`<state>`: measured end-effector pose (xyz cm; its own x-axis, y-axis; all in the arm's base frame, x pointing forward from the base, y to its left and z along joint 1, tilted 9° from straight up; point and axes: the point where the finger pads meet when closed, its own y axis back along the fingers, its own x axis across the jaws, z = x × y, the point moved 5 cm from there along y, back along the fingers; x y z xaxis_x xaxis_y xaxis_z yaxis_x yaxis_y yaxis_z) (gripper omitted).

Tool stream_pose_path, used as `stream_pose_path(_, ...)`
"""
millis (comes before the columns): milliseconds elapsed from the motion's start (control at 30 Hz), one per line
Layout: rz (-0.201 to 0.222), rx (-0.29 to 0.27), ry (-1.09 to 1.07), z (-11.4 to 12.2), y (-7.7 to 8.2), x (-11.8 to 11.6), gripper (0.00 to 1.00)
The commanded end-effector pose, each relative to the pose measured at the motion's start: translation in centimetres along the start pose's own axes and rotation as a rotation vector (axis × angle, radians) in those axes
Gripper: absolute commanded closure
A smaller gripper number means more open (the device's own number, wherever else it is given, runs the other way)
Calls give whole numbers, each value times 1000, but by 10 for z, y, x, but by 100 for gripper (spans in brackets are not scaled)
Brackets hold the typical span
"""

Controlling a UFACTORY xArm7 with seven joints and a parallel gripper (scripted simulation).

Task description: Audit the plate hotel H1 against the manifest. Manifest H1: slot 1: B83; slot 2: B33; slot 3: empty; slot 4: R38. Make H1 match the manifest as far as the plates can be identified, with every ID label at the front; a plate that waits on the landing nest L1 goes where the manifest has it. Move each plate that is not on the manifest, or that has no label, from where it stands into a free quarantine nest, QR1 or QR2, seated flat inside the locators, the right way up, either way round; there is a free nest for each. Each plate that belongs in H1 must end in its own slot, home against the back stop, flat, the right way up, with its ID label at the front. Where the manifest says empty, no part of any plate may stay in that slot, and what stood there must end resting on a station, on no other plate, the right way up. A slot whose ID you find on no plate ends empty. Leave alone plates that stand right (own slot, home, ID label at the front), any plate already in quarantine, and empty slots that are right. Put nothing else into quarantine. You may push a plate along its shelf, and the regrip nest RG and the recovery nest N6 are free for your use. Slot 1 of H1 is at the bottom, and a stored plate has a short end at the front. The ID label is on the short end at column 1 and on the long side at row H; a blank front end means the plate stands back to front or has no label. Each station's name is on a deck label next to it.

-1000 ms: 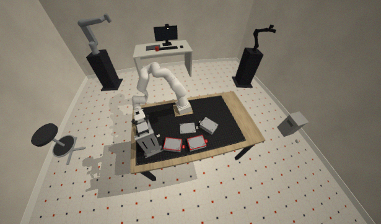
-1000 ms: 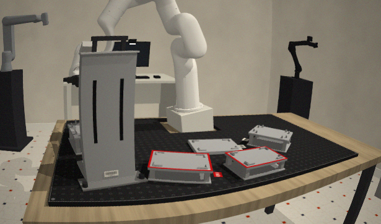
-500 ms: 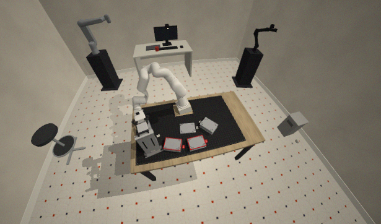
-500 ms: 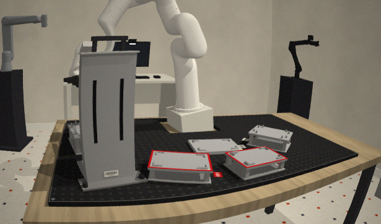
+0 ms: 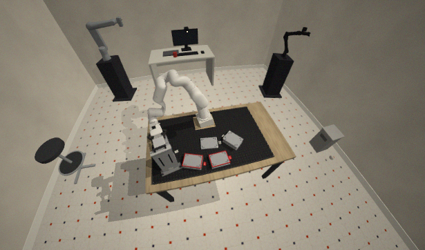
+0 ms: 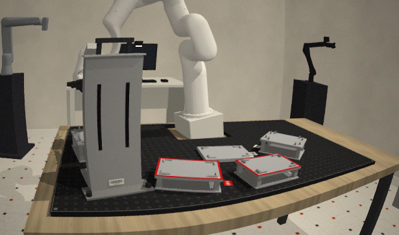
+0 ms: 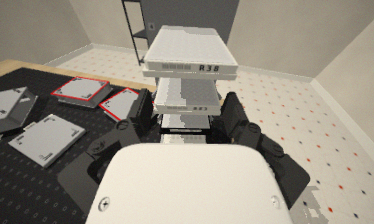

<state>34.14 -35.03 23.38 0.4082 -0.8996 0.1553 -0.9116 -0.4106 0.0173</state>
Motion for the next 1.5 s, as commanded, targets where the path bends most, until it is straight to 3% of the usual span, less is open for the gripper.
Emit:
stream_pose_path(0, 0, 0, 4, -1, -3, 1, 0)
stream_pose_path(667, 0, 1, 4, -1, -15, 1, 0)
stream_pose_path(1333, 0, 0, 4, -1, -15, 1, 0)
stream_pose_path(1367, 0, 1, 4, -1, -15, 1, 100)
stream_pose_path(1467, 0, 1, 4, -1, -15, 1, 100)
